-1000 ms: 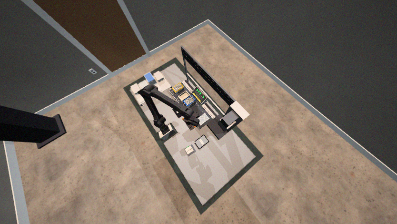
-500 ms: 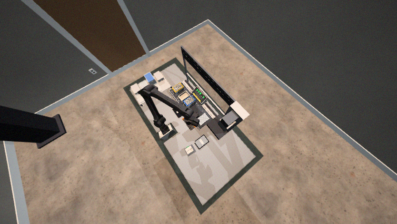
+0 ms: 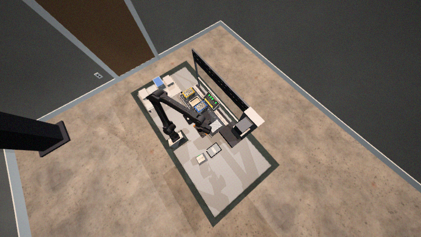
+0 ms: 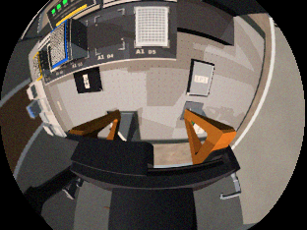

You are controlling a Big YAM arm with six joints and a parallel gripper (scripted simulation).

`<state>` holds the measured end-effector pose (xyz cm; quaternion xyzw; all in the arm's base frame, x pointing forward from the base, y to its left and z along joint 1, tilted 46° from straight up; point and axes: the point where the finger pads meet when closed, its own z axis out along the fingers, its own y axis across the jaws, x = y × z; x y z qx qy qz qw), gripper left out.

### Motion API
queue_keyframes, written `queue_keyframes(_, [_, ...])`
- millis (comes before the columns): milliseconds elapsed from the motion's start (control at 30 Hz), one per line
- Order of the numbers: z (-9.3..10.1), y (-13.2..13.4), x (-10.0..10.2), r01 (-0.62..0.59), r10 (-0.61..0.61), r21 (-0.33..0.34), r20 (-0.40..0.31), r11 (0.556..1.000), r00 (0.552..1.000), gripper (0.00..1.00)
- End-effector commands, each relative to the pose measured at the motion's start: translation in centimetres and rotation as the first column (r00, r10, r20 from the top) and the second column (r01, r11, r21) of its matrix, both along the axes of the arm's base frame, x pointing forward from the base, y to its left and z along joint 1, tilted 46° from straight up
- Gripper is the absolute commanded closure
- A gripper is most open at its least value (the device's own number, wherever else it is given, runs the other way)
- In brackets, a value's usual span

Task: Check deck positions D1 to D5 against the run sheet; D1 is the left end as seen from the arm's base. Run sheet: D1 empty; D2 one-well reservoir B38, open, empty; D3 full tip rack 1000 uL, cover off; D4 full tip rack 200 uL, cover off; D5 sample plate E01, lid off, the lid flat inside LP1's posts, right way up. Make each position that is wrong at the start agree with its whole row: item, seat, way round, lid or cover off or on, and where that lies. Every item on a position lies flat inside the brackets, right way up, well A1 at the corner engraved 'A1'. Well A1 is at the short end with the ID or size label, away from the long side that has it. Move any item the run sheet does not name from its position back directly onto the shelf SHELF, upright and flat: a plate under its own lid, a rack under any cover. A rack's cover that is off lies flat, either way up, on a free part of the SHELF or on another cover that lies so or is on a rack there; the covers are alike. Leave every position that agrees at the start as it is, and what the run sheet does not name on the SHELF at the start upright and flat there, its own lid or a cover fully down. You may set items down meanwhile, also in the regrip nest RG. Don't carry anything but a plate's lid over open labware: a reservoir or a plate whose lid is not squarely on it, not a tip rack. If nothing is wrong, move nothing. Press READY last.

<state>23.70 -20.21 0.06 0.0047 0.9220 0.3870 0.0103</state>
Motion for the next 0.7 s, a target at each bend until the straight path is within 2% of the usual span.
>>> queue_keyframes(0, [1.6,-1.9,1.0,0.006,-0.004,-0.042,0.040,0.999,0.999,0.00])
queue_keyframes(133, [1.6,-1.9,1.0,0.006,-0.004,-0.042,0.040,0.999,0.999,0.00])
queue_keyframes(167, [1.4,0.4,0.4,-0.029,0.029,-0.009,0.035,1.000,0.999,0.00])
queue_keyframes(333, [3.2,2.2,0.4,-0.098,0.099,-0.015,0.105,0.995,0.990,0.00])
queue_keyframes(400, [3.2,2.2,0.4,-0.098,0.099,-0.015,0.105,0.995,0.990,0.00])
queue_keyframes(433, [4.3,0.6,1.9,-0.097,0.105,-0.061,0.135,0.993,0.985,0.00])
queue_keyframes(500, [4.2,3.3,0.4,-0.099,0.100,-0.014,0.105,0.995,0.989,0.00])
queue_keyframes(667, [6.0,5.1,0.4,-0.084,0.084,-0.011,0.089,0.996,0.992,0.00])
